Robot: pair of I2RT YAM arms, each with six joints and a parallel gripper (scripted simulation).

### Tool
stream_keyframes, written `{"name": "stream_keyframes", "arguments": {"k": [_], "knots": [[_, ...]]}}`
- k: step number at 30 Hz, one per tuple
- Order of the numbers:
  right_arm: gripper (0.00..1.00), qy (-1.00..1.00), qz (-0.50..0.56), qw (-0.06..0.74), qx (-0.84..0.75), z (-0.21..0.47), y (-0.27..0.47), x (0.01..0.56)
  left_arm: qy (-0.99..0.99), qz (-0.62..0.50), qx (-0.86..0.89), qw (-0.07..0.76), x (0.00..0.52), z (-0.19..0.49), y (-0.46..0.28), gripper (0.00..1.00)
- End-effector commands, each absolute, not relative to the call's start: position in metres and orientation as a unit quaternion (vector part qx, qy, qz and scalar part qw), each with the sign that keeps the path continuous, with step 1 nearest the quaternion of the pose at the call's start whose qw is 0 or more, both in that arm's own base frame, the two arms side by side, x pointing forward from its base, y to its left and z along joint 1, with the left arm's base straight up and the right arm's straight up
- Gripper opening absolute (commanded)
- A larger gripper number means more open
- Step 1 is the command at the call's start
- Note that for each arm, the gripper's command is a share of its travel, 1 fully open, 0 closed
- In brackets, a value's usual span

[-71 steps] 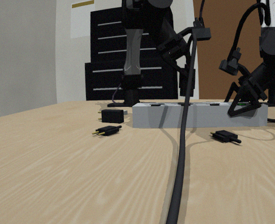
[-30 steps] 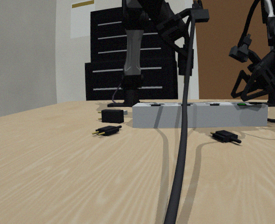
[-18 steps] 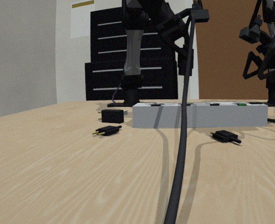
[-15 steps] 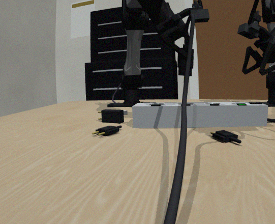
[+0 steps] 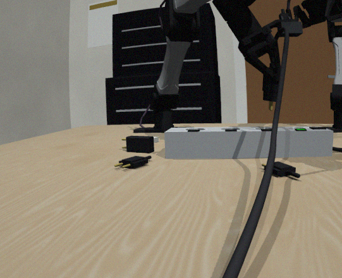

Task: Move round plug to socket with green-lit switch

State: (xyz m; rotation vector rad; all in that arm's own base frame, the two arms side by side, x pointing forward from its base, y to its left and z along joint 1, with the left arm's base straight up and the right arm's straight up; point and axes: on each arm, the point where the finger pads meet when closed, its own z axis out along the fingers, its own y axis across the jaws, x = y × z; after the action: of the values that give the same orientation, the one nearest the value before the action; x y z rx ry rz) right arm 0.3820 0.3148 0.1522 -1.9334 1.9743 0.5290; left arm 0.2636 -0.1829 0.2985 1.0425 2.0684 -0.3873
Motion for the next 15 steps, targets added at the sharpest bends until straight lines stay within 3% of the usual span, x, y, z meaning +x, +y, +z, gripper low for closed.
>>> {"name": "stream_keyframes", "arguments": {"k": [1, 15], "knots": [[0.33, 0.702, 0.181, 0.164, -0.669, 0.154, 0.336, 0.388, 0.855, -0.124, 0.325, 0.384, 0.243, 0.315, -0.162, 1.0], [0.33, 0.69, 0.187, 0.164, -0.68, 0.15, 0.368, 0.386, 0.837, -0.137, 0.283, 0.448, 0.202, 0.354, -0.14, 1.0]]}}
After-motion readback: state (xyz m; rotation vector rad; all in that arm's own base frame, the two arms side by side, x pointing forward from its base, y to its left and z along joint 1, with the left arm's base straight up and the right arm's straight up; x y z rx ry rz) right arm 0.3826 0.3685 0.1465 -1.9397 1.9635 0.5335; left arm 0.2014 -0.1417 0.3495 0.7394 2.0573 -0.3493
